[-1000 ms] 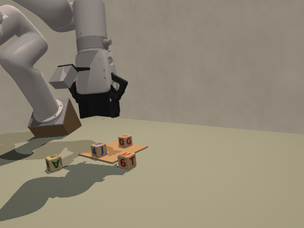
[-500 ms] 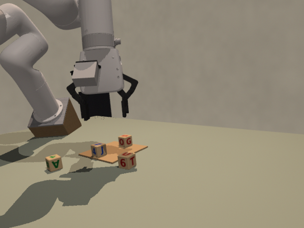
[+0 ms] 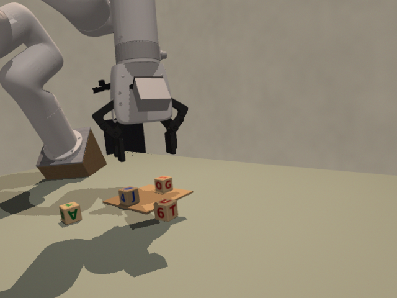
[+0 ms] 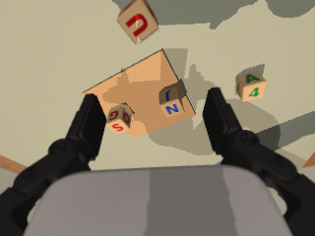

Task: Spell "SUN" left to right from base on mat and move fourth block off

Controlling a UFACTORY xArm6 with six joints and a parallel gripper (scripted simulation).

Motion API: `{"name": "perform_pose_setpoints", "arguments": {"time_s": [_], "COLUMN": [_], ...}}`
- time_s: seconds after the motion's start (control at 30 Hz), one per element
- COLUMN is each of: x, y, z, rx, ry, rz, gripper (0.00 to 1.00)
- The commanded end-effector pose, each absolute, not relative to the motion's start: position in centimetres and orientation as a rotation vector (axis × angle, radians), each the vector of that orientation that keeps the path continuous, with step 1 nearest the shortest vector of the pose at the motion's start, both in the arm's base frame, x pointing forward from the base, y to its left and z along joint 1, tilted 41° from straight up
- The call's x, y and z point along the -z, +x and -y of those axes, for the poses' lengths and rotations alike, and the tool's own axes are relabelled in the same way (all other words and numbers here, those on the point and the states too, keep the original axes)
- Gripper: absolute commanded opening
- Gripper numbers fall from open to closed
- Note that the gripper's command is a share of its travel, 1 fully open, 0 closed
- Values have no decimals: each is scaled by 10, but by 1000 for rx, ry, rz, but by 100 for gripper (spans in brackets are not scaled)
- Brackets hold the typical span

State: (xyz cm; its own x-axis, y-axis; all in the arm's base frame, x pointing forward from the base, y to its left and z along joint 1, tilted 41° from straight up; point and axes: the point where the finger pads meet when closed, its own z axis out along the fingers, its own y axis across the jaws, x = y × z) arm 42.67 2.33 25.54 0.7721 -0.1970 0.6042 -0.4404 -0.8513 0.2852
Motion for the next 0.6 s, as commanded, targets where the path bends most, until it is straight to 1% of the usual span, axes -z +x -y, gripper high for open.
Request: {"name": "perform_pose_setpoints", "arguments": {"time_s": [0.0,0.57], "x": [-260,-269], "y": [436,462], "z": [-24,-23], "rx": [-749,-590], "ry": [2561,2502], "rz": [304,-220], "gripper": [100,100]}}
